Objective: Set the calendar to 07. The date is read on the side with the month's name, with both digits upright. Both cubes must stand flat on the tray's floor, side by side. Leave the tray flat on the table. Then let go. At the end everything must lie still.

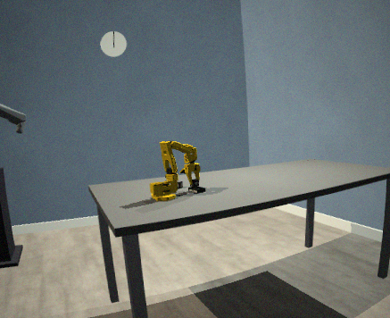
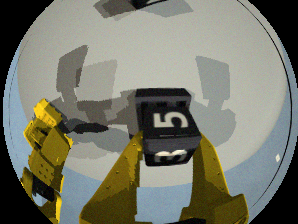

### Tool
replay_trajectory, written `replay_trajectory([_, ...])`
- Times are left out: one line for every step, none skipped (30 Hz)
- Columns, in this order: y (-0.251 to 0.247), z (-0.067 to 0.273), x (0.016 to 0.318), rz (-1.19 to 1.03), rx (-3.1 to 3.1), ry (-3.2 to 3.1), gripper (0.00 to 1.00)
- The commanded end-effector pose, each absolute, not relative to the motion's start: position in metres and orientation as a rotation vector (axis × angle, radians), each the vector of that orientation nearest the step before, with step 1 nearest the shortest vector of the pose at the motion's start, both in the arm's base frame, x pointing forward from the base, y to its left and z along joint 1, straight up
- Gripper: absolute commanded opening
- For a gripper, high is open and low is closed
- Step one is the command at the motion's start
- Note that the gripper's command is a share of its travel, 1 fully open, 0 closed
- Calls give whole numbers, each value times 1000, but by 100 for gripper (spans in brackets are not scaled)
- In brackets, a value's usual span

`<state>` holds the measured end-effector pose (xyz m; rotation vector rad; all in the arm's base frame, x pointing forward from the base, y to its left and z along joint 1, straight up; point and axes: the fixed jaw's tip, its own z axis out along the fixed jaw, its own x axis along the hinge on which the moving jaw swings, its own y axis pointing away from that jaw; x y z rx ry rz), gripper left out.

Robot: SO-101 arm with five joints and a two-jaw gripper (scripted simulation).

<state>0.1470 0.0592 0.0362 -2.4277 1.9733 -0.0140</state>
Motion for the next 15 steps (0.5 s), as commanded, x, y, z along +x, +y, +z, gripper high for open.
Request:
replay_trajectory([59,37,149,-26,-2417,1960,0])
replay_trajectory([59,37,149,-26,-2417,1960,0])
replay_trajectory([59,37,149,-26,-2417,1960,0])
replay_trajectory([59,36,149,-26,-2417,1961,0])
replay_trajectory([59,35,149,-26,-2417,1961,0])
replay_trajectory([59,35,149,-26,-2417,1961,0])
replay_trajectory([59,34,149,-26,-2417,1961,0])
replay_trajectory([59,33,149,-26,-2417,1961,0])
replay_trajectory([59,33,149,-26,-2417,1961,0])
replay_trajectory([59,32,149,-26,-2417,1961,0])
replay_trajectory([59,32,149,-26,-2417,1961,0])
replay_trajectory([59,31,149,-26,-2417,1961,0])
replay_trajectory([59,31,149,-26,-2417,1961,0])
replay_trajectory([59,31,149,-26,-2417,1961,0])
replay_trajectory([59,31,149,-26,-2417,1961,0])
